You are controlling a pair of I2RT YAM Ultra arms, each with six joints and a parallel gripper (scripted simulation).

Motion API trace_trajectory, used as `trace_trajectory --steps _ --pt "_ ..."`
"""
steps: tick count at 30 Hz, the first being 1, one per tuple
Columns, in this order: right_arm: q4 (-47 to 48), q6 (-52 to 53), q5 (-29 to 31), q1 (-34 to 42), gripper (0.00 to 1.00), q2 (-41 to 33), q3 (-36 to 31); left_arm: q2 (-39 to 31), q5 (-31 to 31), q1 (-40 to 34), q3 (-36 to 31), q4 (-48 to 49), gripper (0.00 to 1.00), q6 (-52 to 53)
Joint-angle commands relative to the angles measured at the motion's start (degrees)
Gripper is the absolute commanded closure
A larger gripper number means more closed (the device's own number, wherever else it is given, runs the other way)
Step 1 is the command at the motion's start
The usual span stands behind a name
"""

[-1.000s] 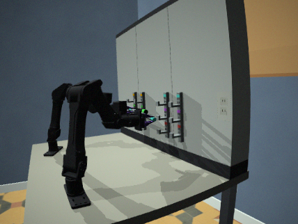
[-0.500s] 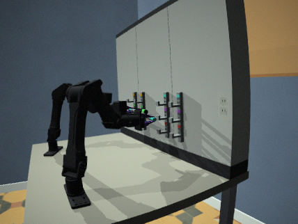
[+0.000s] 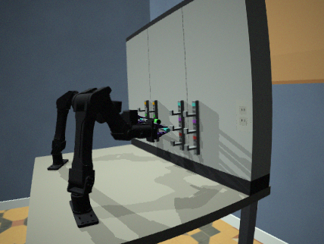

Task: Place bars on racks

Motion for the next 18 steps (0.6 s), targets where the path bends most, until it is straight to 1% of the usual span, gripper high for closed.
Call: trace_trajectory --steps 1,18 --pt "0.2 -0.5 -0.4 -0.3 1.0 -1.9 1.8 -0.3 -0.2 -0.8 1.5 5.8 1.0 -1.8" --pt "0.2 -0.5 -0.4 -0.3 1.0 -1.9 1.8 0.6 -0.3 -0.9 1.1 7.2 1.0 -1.8"
